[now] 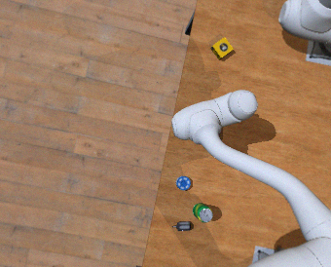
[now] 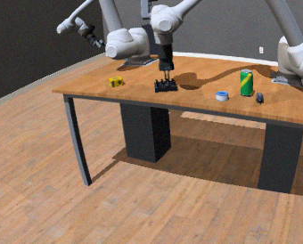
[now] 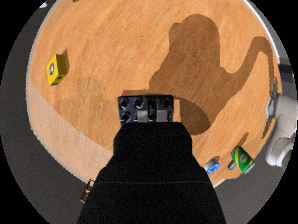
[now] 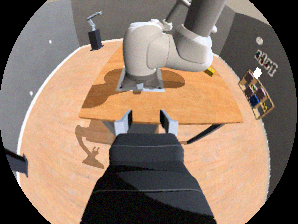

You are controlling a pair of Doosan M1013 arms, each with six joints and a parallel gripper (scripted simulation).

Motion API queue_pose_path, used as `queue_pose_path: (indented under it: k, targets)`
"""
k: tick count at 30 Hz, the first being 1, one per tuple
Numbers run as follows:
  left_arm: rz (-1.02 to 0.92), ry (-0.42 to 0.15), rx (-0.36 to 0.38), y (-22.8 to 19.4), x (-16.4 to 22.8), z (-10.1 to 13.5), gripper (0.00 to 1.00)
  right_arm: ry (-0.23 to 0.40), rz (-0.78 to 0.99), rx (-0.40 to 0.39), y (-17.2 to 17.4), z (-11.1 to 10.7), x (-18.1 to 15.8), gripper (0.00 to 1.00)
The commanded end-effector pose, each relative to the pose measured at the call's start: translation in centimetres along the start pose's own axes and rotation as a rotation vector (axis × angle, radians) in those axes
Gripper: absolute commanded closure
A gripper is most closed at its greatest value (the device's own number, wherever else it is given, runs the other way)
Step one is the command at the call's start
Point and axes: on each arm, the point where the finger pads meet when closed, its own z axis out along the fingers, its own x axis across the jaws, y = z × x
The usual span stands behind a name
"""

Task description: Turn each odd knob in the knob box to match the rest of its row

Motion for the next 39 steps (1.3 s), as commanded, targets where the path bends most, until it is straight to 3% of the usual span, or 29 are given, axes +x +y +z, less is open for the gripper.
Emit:
queue_pose_path:
  k: [1,16,39]
  targets:
    - [0.019,-0.002,0.000,0.01,-0.05,-0.10,0.70,0.000,0.000,-0.001,-0.01,-0.04,0.01,0.00]
    - [0.184,-0.002,0.000,0.01,-0.05,-0.10,0.70,0.000,0.000,-0.001,-0.01,-0.04,0.01,0.00]
    - [0.663,-0.001,-0.001,0.01,-0.05,-0.11,0.70,0.000,0.000,-0.001,-0.01,-0.04,0.01,0.00]
